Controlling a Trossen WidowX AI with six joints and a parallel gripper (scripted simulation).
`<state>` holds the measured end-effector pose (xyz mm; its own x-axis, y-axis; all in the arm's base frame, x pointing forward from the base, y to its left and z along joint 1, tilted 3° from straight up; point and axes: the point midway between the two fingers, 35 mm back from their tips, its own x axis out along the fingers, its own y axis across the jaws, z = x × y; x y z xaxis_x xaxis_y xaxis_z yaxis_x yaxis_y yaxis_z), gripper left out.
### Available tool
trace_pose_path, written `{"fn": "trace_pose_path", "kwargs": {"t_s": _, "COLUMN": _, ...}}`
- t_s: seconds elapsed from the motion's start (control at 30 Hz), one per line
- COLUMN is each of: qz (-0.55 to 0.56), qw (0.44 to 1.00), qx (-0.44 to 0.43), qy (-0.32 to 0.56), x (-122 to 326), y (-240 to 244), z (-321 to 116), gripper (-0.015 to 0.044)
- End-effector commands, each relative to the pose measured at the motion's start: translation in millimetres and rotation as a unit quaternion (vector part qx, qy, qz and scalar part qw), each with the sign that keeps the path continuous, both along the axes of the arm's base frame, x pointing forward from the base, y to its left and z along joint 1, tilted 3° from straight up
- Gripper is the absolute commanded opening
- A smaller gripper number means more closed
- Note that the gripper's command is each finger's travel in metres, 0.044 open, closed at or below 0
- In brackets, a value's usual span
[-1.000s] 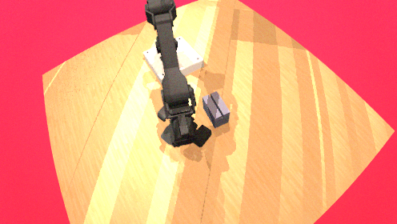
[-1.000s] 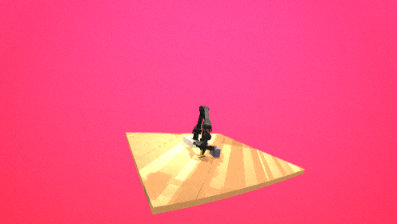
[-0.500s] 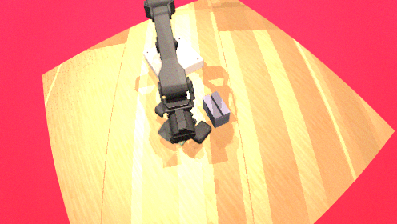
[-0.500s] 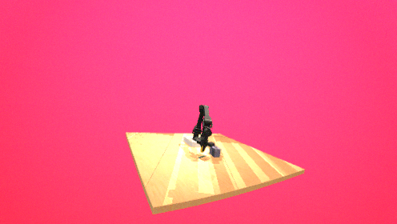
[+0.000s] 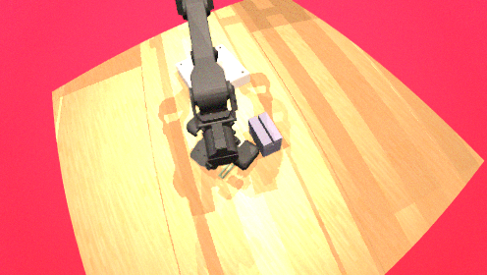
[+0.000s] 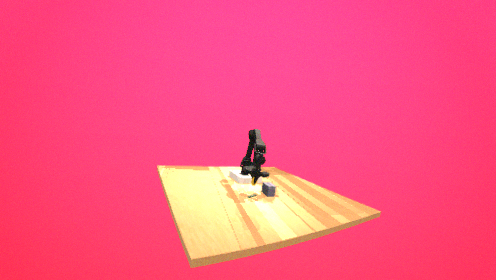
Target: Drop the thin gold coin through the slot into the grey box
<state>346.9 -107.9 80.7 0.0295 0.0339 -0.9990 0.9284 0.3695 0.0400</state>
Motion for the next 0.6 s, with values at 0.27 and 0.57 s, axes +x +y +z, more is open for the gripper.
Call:
{"fn": "trace_pose_path", "kwargs": {"t_s": 0.27, "qz": 0.041, "qw": 0.999, "qx": -0.003, "qy": -0.009, "x": -1.4, "y": -0.2, "z": 18.4, "gripper": 0.0}}
{"fn": "trace_pose_path", "kwargs": {"t_s": 0.57, "qz": 0.193, "qw": 0.981, "qx": -0.008, "qy": -0.014, "x": -3.6, "y": -0.6, "z": 18.5, "gripper": 0.0}}
